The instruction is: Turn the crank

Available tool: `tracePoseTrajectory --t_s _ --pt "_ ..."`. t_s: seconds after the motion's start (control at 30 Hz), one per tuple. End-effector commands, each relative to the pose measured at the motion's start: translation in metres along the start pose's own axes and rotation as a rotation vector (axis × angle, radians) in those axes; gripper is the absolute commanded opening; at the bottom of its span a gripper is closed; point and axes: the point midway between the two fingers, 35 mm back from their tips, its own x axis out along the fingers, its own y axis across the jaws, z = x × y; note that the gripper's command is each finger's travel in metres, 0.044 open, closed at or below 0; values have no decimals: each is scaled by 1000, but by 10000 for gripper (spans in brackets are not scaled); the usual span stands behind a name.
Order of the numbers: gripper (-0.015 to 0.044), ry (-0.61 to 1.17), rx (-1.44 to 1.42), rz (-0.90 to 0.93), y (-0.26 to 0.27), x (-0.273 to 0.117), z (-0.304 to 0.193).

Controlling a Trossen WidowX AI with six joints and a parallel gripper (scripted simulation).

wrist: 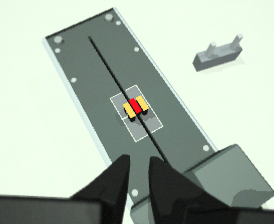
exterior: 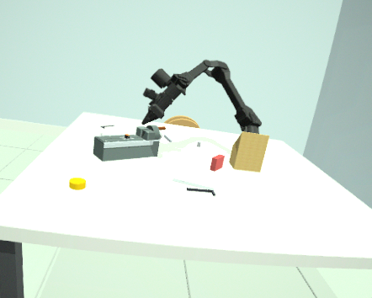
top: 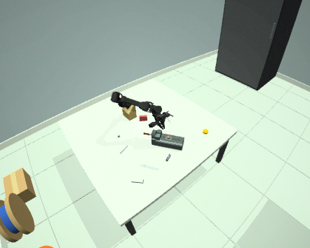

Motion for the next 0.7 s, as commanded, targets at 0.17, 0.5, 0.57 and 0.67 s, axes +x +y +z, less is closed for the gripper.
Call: tracePoseTrajectory --t_s 0.17,0.5,0.57,0.67 --pt "0 0 0 0 0 0 0" --pt "0 0 0 1 0 0 0" --pt "0 0 0 1 0 0 0" --pt "53 0 0 1 0 0 0"
